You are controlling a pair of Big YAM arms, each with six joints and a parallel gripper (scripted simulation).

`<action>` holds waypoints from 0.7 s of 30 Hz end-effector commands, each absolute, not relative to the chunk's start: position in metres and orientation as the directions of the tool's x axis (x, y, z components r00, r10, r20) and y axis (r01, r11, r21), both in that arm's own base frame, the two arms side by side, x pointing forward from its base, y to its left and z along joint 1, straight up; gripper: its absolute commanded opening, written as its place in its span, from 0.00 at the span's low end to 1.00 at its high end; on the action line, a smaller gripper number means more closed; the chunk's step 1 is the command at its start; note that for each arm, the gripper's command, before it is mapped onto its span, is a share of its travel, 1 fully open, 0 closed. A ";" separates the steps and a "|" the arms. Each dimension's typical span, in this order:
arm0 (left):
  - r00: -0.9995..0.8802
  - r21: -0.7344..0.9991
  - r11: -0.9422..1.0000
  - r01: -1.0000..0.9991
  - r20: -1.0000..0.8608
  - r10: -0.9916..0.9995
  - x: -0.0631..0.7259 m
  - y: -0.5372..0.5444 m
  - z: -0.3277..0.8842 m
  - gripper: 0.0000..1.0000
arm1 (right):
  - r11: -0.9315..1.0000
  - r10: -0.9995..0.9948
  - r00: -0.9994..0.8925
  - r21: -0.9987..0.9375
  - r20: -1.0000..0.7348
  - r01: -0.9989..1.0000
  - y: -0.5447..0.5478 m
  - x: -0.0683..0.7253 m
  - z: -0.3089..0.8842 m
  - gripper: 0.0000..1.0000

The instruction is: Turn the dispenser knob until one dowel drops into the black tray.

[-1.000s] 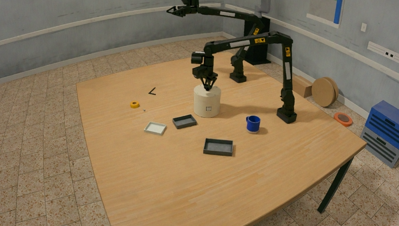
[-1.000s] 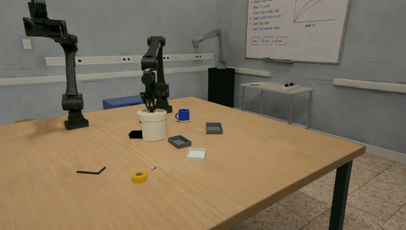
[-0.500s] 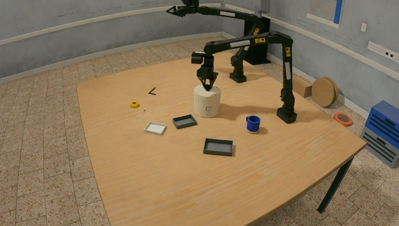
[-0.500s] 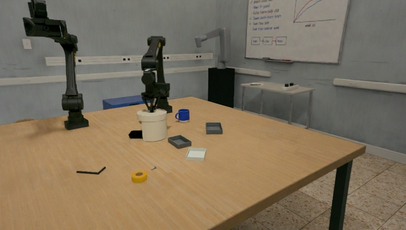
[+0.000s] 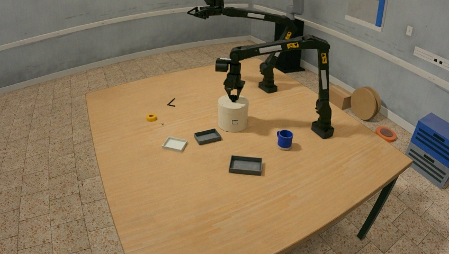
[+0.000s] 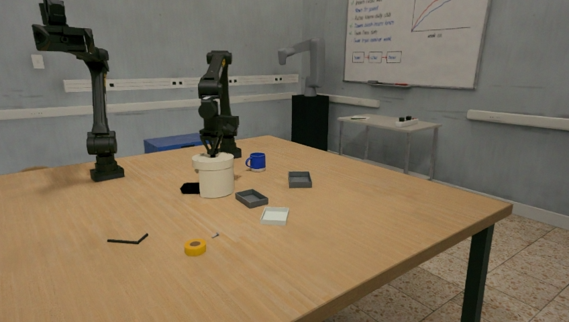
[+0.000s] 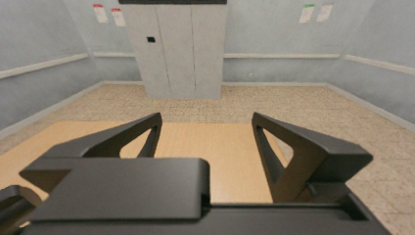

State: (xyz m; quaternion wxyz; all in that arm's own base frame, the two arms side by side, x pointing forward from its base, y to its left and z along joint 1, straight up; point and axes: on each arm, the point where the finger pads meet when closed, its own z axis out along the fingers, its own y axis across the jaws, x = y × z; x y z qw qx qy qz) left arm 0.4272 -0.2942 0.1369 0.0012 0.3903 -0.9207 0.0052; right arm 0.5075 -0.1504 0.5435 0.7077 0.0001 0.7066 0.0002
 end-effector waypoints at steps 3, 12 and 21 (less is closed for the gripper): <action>-0.523 -0.057 0.522 -0.851 0.004 -0.852 0.433 -0.287 0.154 0.00 | 0.999 -0.043 0.066 -0.043 -0.997 -0.001 -0.147 0.508 0.584 1.00; -0.363 -0.057 0.362 -0.930 0.014 -0.932 0.437 -0.294 0.153 0.00 | 0.999 -0.043 0.066 -0.043 -0.997 -0.001 -0.147 0.508 0.584 1.00; -0.133 -0.050 0.132 -0.990 0.024 -0.991 0.430 -0.288 0.152 0.00 | 0.999 -0.043 0.066 -0.043 -0.997 -0.001 -0.147 0.508 0.584 1.00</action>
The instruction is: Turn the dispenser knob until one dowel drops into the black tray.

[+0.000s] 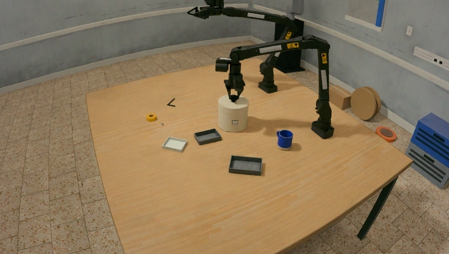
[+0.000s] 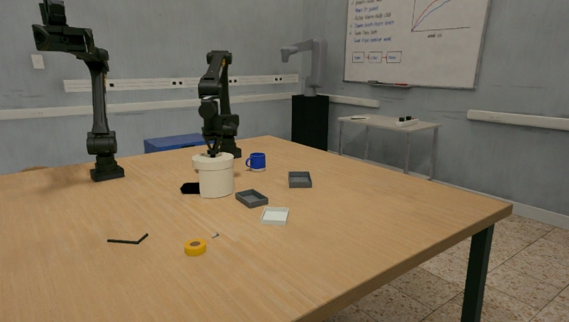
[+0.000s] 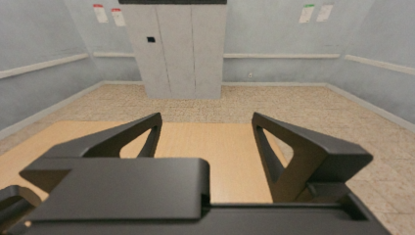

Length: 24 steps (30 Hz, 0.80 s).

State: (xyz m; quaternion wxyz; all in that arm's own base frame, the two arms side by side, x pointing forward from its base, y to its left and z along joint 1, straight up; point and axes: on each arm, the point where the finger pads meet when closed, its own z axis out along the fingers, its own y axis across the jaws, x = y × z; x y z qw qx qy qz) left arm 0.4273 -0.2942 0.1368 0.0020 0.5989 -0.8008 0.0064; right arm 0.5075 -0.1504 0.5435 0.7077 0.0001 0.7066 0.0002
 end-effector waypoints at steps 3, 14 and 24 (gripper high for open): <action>-0.197 -0.056 0.195 -0.979 0.024 -0.980 0.433 -0.287 0.154 0.77 | 0.999 -0.043 0.066 -0.043 -0.997 -0.001 -0.147 0.508 0.584 1.00; -0.201 -0.067 0.198 -0.978 0.032 -0.979 0.437 -0.297 0.164 0.77 | 0.999 -0.043 0.066 -0.043 -0.997 -0.001 -0.147 0.508 0.584 1.00; -0.206 -0.105 0.200 -0.974 0.047 -0.977 0.445 -0.303 0.194 0.77 | 0.999 -0.043 0.066 -0.043 -0.997 -0.001 -0.147 0.508 0.584 1.00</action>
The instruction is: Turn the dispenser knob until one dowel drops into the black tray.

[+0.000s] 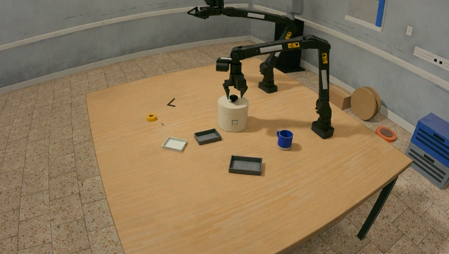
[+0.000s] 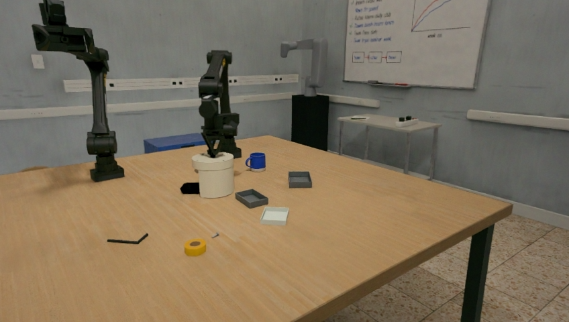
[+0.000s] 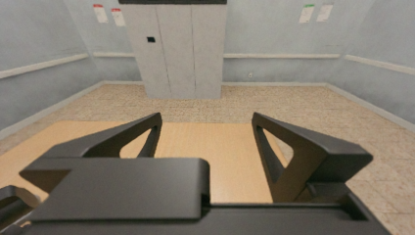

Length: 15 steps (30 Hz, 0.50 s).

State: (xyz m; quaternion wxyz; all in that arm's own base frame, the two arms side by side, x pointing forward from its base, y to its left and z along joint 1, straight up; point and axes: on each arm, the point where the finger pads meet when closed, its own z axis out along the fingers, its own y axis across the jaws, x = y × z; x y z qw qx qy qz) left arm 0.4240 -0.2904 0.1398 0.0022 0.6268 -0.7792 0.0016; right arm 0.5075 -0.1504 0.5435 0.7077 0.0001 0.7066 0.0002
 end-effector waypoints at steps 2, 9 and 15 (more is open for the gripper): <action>-0.208 -0.076 0.205 -0.976 0.035 -0.978 0.445 -0.303 0.187 0.77 | 0.999 -0.043 0.066 -0.043 -0.997 -0.001 -0.147 0.508 0.584 1.00; -0.205 -0.049 0.204 -0.978 0.024 -0.978 0.448 -0.305 0.171 0.77 | 0.999 -0.043 0.066 -0.043 -0.997 -0.001 -0.147 0.508 0.584 1.00; -0.349 -0.057 0.348 -0.936 0.018 -0.937 0.449 -0.306 0.173 0.77 | 0.999 -0.043 0.066 -0.043 -0.997 -0.001 -0.147 0.508 0.584 1.00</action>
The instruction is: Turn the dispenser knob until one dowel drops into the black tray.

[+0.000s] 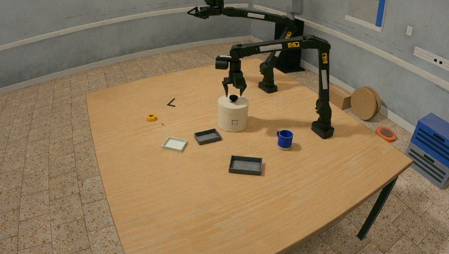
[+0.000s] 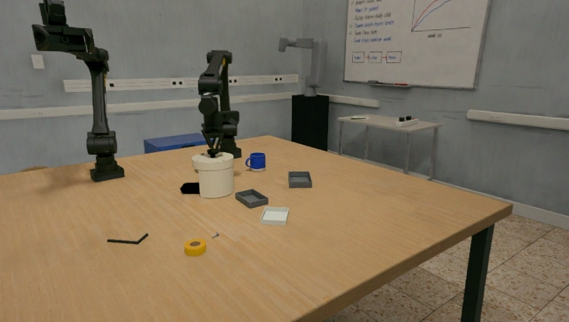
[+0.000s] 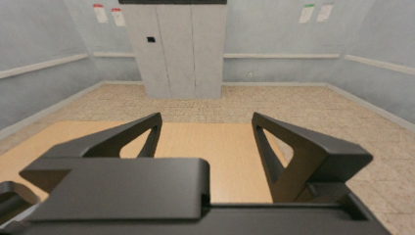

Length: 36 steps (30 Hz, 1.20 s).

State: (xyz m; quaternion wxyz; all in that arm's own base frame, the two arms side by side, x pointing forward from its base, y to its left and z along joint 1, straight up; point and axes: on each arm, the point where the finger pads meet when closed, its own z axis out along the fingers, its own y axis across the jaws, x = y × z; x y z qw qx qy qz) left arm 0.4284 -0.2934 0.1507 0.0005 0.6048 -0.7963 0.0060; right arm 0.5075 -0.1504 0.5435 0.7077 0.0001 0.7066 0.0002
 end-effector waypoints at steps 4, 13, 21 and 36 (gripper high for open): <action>-0.399 -0.058 0.397 -0.916 0.016 -0.917 0.449 -0.306 0.173 0.77 | 0.999 -0.043 0.066 -0.043 -0.997 -0.001 -0.147 0.508 0.584 1.00; -0.604 -0.060 0.602 -0.796 0.003 -0.797 0.449 -0.306 0.173 0.77 | 0.999 -0.043 0.066 -0.043 -0.997 -0.001 -0.147 0.508 0.584 1.00; -0.722 -0.060 0.721 -0.690 -0.007 -0.692 0.449 -0.306 0.173 0.77 | 0.999 -0.043 0.066 -0.043 -0.997 -0.001 -0.147 0.508 0.584 1.00; -0.782 -0.059 0.781 -0.621 -0.012 -0.623 0.449 -0.306 0.173 0.77 | 0.999 -0.043 0.066 -0.043 -0.997 -0.001 -0.147 0.508 0.584 1.00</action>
